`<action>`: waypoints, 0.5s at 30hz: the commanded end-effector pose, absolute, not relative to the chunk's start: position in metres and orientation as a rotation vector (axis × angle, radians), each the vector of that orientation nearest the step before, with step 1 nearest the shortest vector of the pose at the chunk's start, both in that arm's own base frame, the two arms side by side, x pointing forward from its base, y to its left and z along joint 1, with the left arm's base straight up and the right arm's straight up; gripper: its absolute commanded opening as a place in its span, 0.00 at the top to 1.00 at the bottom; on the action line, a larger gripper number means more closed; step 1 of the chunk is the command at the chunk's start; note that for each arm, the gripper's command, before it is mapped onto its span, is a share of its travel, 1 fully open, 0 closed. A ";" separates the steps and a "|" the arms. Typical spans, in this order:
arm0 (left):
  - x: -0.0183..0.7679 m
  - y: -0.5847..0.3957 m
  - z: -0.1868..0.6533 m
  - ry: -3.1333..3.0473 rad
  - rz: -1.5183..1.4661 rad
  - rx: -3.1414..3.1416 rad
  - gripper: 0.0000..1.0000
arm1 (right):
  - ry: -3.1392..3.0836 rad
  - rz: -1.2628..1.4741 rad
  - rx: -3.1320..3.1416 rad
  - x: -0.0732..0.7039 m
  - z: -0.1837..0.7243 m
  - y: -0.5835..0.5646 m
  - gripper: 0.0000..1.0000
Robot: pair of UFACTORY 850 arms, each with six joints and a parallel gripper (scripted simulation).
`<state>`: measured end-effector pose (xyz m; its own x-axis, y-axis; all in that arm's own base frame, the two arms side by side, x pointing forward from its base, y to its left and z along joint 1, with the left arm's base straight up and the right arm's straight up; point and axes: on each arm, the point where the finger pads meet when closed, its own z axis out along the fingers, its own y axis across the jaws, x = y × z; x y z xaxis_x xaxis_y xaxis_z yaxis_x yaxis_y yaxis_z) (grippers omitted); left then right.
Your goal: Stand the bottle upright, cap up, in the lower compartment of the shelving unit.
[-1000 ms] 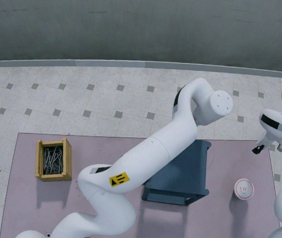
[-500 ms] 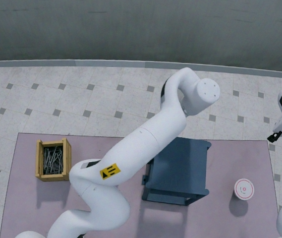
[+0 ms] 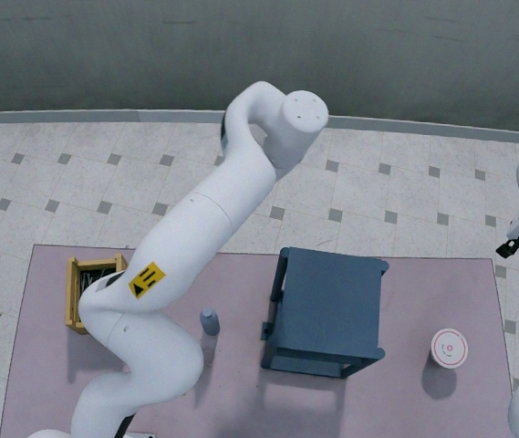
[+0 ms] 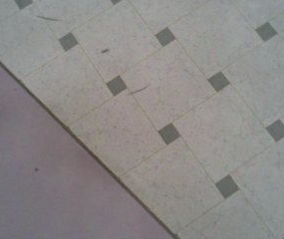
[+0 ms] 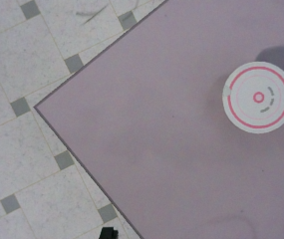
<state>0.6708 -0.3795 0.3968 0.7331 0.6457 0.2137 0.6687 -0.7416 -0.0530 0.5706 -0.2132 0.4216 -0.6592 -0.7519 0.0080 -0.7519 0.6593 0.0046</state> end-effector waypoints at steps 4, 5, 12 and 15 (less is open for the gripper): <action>0.700 -0.280 0.415 -1.142 -0.240 -2.775 0.00 | -2.827 0.002 1.354 0.596 0.429 -0.164 0.00; 0.703 -0.268 0.416 -1.150 -0.235 -2.771 0.00 | -2.820 0.002 1.370 0.602 0.430 -0.151 0.00; 0.713 -0.189 0.428 -1.205 -0.205 -2.745 0.00 | -2.762 0.003 1.486 0.627 0.439 -0.069 0.00; 0.715 -0.155 0.432 -1.225 -0.194 -2.736 0.00 | -2.749 0.004 1.510 0.635 0.442 -0.037 0.00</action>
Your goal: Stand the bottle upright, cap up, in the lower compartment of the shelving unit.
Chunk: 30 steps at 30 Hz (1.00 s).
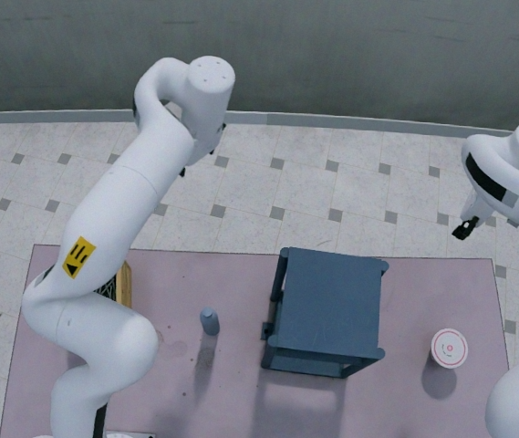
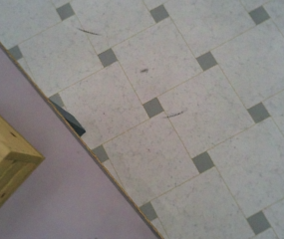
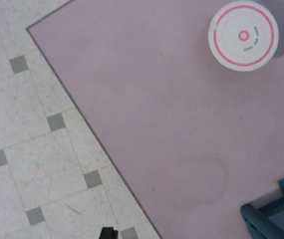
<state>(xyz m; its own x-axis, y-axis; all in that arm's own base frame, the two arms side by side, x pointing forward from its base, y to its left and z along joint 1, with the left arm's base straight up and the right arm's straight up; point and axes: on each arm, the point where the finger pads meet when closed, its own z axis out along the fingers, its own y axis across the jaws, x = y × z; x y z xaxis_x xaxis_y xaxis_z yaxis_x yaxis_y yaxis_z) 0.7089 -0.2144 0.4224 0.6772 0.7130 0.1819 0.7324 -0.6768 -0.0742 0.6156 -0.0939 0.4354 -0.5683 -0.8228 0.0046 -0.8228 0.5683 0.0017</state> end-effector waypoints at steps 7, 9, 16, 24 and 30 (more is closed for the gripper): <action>0.711 -0.080 0.442 -1.282 -0.163 -2.710 0.00 | -2.701 0.004 1.598 0.643 0.449 0.038 0.00; 0.709 -0.058 0.445 -1.299 -0.155 -2.702 0.00 | -2.688 0.004 1.621 0.644 0.451 0.060 0.00; 0.699 -0.002 0.452 -1.341 -0.134 -2.684 0.00 | -2.654 0.004 1.678 0.643 0.457 0.118 0.00; 0.666 0.101 0.464 -1.424 -0.097 -2.648 0.00 | -2.586 0.003 1.782 0.627 0.466 0.226 0.00; 0.636 0.162 0.471 -1.478 -0.074 -2.625 0.00 | -2.542 0.003 1.846 0.607 0.471 0.293 0.00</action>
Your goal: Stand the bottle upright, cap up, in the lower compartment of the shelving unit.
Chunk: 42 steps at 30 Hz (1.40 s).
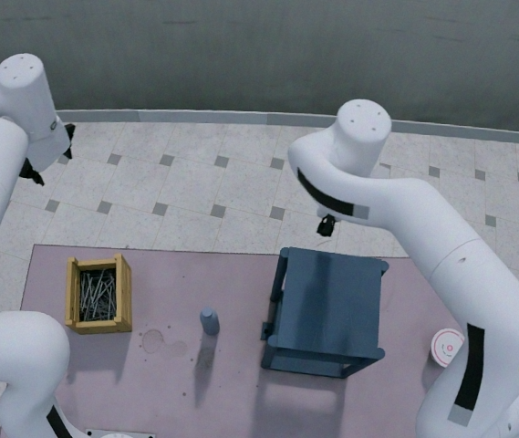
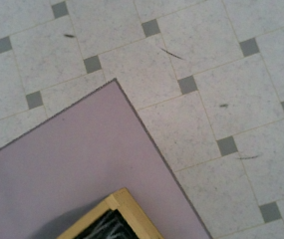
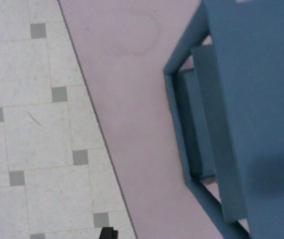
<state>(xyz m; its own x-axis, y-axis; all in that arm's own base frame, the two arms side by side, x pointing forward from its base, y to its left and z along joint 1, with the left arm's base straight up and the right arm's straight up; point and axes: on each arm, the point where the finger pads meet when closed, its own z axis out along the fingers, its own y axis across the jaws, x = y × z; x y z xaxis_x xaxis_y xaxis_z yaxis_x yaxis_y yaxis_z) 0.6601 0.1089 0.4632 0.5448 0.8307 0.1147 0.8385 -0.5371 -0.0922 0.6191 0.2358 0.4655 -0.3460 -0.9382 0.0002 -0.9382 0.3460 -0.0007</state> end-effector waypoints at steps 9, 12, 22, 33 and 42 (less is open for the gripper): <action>0.582 0.242 0.479 -1.557 -0.046 -2.592 0.00 | 2.476 -0.001 -1.932 0.566 0.478 0.382 0.00; 0.560 0.268 0.481 -1.586 -0.036 -2.579 0.00 | 2.451 -0.001 -1.962 0.549 0.481 0.412 0.00; 0.478 0.341 0.488 -1.683 -0.010 -2.537 0.00 | 2.402 0.000 -2.022 0.490 0.488 0.500 0.00; 0.374 0.400 0.492 -1.794 0.011 -2.485 0.00 | 2.397 0.000 -2.027 0.485 0.489 0.505 0.00; 0.285 0.428 0.491 -1.886 0.021 -2.439 0.00 | 2.397 0.000 -2.027 0.485 0.489 0.505 0.00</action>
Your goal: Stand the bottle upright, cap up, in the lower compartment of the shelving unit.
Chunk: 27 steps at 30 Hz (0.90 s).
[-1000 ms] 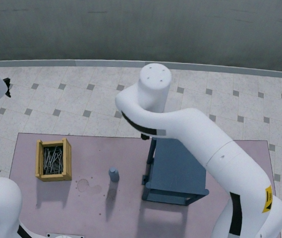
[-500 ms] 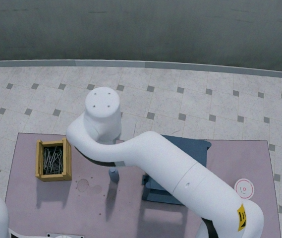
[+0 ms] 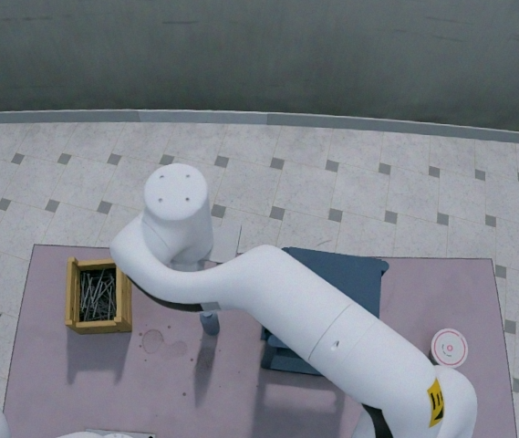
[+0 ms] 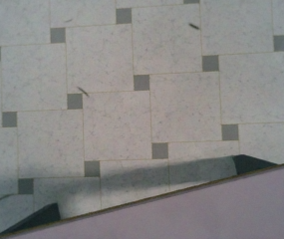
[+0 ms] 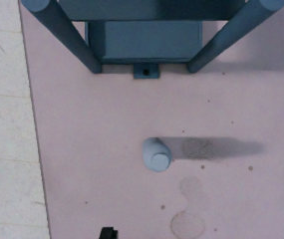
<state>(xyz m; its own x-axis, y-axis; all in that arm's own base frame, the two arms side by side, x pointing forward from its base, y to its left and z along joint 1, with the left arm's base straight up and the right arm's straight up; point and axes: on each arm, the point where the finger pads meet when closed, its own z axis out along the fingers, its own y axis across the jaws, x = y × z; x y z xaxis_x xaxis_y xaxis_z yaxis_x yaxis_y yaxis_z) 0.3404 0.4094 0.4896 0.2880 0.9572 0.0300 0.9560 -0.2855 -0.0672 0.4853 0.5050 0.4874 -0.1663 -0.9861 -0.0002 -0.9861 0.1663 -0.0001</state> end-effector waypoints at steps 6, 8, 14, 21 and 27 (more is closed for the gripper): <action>0.219 0.437 0.490 -1.955 0.023 -2.402 0.00 | 2.397 0.000 -2.027 0.485 0.489 0.505 0.00; 0.197 0.437 0.489 -1.977 0.023 -2.389 0.00 | 2.397 0.000 -2.027 0.485 0.489 0.505 0.00; 0.143 0.435 0.485 -2.033 0.021 -2.356 0.00 | 2.397 0.000 -2.027 0.485 0.489 0.505 0.00; 0.071 0.419 0.478 -2.119 0.014 -2.301 0.00 | 2.397 0.000 -2.027 0.485 0.489 0.505 0.00; 0.032 0.404 0.473 -2.170 0.006 -2.265 0.00 | 2.397 0.000 -2.027 0.485 0.489 0.505 0.00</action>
